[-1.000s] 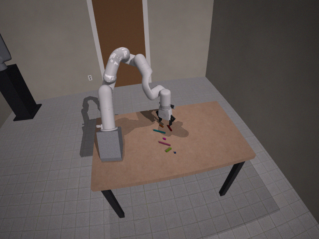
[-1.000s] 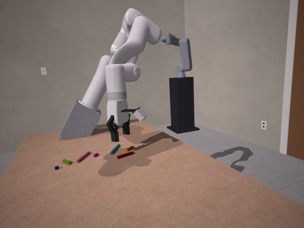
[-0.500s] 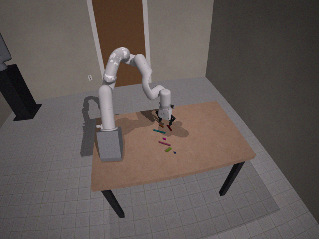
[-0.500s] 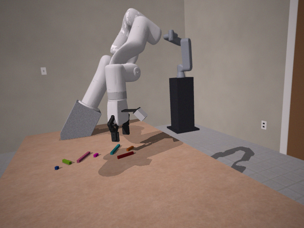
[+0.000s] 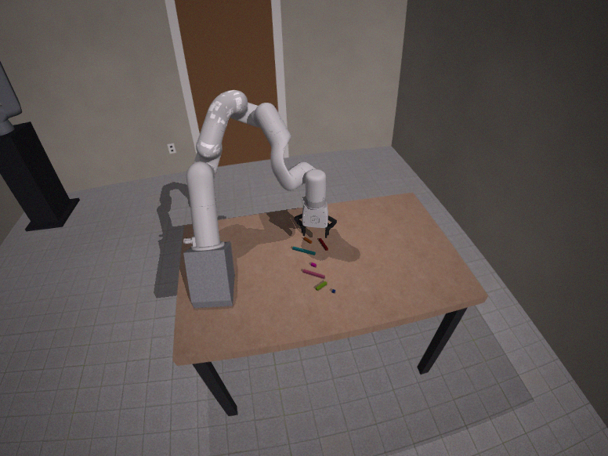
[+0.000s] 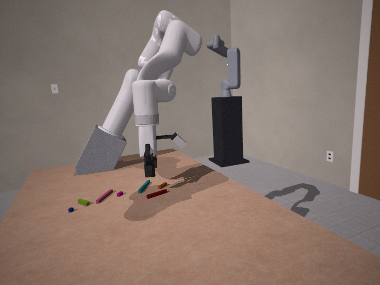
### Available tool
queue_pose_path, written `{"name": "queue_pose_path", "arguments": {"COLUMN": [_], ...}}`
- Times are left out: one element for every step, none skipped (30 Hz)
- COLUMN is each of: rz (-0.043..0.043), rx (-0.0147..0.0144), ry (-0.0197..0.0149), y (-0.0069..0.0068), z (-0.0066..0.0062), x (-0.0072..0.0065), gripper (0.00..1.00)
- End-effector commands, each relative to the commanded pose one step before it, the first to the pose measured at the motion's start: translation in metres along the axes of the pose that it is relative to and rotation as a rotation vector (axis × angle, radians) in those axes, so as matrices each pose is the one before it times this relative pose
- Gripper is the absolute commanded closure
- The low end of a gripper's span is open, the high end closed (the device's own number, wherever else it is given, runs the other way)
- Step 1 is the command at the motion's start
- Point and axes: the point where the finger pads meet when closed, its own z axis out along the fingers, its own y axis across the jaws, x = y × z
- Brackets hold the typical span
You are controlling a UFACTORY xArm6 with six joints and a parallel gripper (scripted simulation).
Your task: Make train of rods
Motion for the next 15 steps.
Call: {"name": "queue_pose_path", "arguments": {"rz": [-0.16763, -0.04109, -0.04044, -0.04038, -0.04038, -0.04033, -0.04031, -0.04028, -0.04027, 0.0, 0.0, -0.07673, -0.05985, -0.01672, -0.02539], "rx": [-0.00966, 0.00001, 0.00001, 0.00001, 0.00001, 0.00001, 0.00001, 0.00002, 0.00002, 0.0, 0.0, 0.00003, 0.00003, 0.00001, 0.00001], "ry": [0.01054, -0.00001, -0.00001, -0.00001, -0.00001, -0.00001, -0.00001, -0.00001, -0.00001, 0.0, 0.0, -0.00002, -0.00001, 0.0, 0.0], "y": [0.00133, 0.00002, 0.00002, 0.00002, 0.00002, 0.00002, 0.00002, 0.00002, 0.00002, 0.0, 0.0, 0.00004, 0.00004, 0.00001, 0.00002], "z": [-0.00116, -0.00002, -0.00002, -0.00002, -0.00002, -0.00002, -0.00002, -0.00002, -0.00002, 0.0, 0.0, -0.00004, -0.00003, -0.00001, -0.00001], "x": [0.00073, 0.00003, 0.00003, 0.00002, 0.00002, 0.00002, 0.00002, 0.00002, 0.00002, 0.0, 0.0, 0.00004, 0.00003, 0.00001, 0.00001], "gripper": [0.0, 0.0, 0.0, 0.0, 0.0, 0.0, 0.0, 0.0, 0.0, 0.0, 0.0, 0.0, 0.0, 0.0, 0.0]}}
